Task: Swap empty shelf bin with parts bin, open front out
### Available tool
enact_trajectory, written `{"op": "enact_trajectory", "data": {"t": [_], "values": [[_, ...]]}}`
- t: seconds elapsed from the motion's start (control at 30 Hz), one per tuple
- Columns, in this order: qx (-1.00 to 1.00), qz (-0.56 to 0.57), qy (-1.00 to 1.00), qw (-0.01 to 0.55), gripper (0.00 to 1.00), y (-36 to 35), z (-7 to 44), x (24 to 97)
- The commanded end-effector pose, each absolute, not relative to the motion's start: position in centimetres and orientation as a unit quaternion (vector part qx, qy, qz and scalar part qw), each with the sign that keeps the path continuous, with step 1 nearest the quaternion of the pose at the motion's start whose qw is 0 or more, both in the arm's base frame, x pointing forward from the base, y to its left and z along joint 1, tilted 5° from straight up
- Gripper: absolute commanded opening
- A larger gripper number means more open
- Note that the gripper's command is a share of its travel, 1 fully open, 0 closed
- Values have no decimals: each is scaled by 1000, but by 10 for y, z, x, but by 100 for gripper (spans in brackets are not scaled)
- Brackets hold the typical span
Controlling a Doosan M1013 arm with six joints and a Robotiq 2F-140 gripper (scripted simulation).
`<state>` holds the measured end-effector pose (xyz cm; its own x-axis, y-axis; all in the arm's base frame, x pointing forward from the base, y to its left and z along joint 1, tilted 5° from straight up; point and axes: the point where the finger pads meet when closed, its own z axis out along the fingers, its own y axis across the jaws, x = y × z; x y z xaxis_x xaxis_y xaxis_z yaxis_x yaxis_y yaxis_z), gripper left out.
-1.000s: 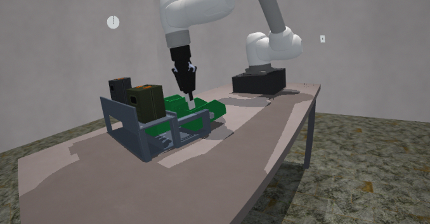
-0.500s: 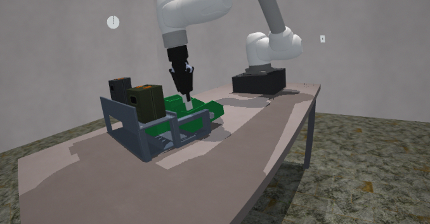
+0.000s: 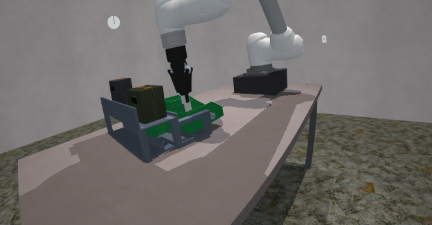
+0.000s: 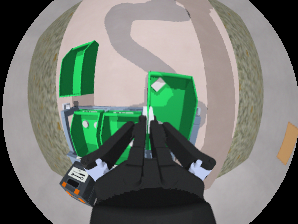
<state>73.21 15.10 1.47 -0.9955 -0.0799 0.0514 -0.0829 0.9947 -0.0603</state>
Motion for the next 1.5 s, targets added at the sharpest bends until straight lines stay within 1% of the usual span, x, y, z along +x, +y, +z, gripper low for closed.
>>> {"op": "enact_trajectory", "data": {"t": [0.0, 1.47], "values": [[41, 30, -998, 27, 10, 151, 15, 734], [41, 30, -998, 27, 10, 151, 16, 740]]}}
